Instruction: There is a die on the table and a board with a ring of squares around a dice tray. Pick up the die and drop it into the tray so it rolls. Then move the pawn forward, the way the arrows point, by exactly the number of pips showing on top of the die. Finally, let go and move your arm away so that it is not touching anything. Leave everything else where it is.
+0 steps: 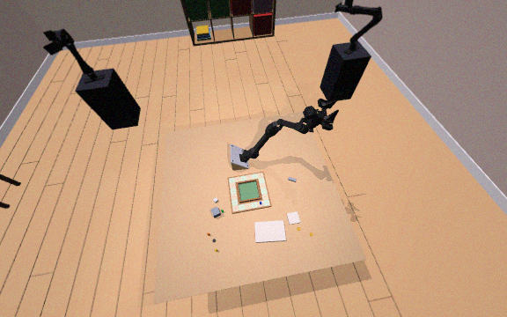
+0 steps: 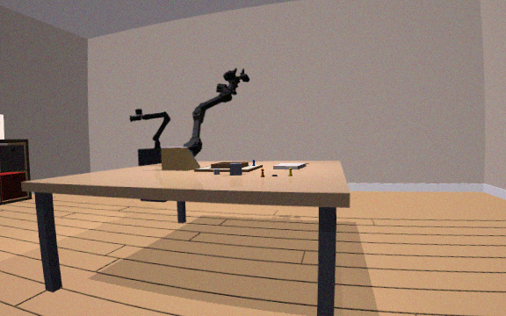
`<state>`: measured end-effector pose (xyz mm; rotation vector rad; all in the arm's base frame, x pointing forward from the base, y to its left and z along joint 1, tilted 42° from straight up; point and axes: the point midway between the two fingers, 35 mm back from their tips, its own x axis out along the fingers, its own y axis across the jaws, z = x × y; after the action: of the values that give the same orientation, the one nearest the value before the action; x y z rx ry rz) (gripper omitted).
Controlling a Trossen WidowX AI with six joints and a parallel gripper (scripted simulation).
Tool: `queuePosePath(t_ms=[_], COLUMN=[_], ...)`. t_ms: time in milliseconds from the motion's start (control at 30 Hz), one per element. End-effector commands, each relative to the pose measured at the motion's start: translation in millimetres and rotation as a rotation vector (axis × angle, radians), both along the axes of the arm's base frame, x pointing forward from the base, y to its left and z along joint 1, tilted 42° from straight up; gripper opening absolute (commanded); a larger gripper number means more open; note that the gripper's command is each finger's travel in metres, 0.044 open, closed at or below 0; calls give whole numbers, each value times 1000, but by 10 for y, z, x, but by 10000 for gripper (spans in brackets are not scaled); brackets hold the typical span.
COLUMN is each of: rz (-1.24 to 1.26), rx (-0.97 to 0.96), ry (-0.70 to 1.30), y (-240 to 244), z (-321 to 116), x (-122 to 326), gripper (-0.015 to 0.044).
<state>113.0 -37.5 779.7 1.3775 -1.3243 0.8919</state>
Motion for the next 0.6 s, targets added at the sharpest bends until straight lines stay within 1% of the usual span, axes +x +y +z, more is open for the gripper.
queuePosePath(t_ms=[0, 33, 133, 333, 433, 567], rz=[-121, -143, -267, -503, -575, -661], rx=[-45, -53, -107, -241, -269, -343], ry=[144, 171, 320, 624, 751, 892], y=[-9, -14, -62, -256, -444, -599], z=[-111, -132, -276, -718, -1021, -1327], x=[492, 578, 1060, 1998, 2363, 2728], gripper=[275, 275, 275, 275, 275, 275])
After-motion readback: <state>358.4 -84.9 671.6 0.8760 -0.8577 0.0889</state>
